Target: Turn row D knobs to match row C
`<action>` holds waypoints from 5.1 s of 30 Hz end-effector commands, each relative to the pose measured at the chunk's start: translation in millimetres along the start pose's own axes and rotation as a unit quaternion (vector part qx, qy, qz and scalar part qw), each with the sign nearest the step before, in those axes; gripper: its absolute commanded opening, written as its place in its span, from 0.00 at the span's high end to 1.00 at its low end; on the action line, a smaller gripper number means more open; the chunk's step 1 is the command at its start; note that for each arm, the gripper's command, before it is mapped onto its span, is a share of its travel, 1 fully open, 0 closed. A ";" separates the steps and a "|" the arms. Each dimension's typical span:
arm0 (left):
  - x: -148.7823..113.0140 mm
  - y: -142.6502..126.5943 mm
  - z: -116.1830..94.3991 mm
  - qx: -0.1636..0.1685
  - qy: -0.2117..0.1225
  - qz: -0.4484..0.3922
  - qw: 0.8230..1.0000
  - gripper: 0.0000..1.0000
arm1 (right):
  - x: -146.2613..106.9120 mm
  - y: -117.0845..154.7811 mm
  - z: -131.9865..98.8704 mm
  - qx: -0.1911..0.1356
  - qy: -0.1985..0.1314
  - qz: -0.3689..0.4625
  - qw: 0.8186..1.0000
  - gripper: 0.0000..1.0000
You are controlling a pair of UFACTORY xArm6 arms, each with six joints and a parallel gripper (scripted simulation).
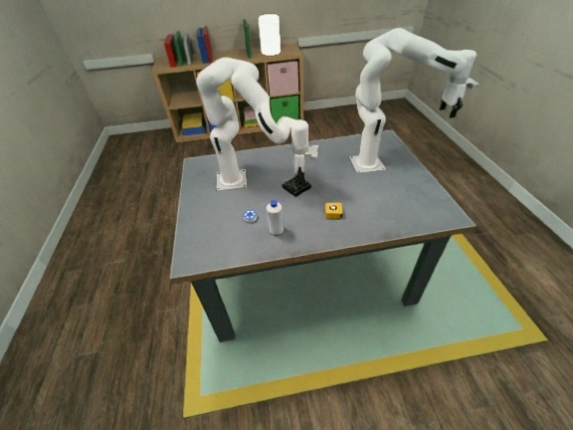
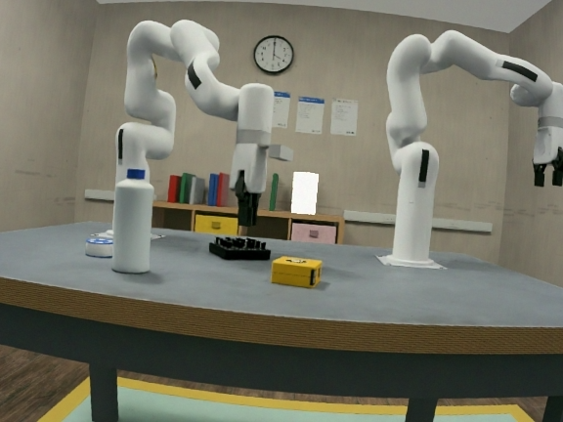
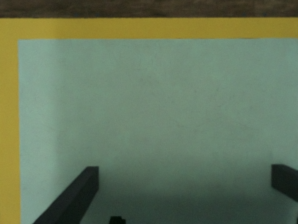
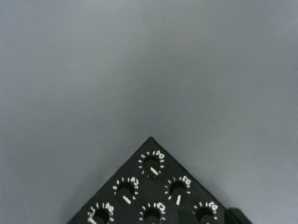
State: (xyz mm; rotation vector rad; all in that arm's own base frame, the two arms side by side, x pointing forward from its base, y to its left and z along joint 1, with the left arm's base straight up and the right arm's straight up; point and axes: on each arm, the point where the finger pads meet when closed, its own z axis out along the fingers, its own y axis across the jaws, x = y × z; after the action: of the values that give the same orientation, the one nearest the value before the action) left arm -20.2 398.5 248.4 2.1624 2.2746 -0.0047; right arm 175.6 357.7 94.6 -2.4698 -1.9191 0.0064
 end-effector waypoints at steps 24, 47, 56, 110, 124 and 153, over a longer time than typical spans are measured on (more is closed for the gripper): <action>1.0 0.0 -1.6 0.000 0.002 0.000 1.000 0.00 | 11.5 -10.8 -12.7 -0.007 0.002 0.358 0.934 0.79; 1.0 0.0 -1.6 0.000 0.002 0.000 1.000 0.00 | 11.8 -11.1 -13.1 -0.007 0.002 0.368 0.930 0.79; 1.0 0.0 -1.6 0.000 0.002 0.000 1.000 0.00 | 11.8 -11.1 -13.1 -0.007 0.002 0.368 0.930 0.79; 1.0 0.0 -1.6 0.000 0.002 0.000 1.000 0.00 | 11.9 -11.3 24.1 -0.007 0.002 0.368 0.930 0.79; 1.0 0.0 -1.6 0.000 0.002 0.000 1.000 0.00 | 11.9 -11.3 30.6 -0.007 0.002 0.368 0.930 0.79; 1.0 0.0 -1.6 0.000 0.002 0.000 1.000 0.00 | 11.9 -11.3 35.7 -0.007 0.002 0.368 0.930 0.79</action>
State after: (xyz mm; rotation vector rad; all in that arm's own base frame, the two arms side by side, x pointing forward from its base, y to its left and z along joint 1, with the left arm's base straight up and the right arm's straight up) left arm -20.2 398.5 248.4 2.1624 2.2746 -0.0047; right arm 166.5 370.9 59.5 -3.0162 -0.8794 0.0003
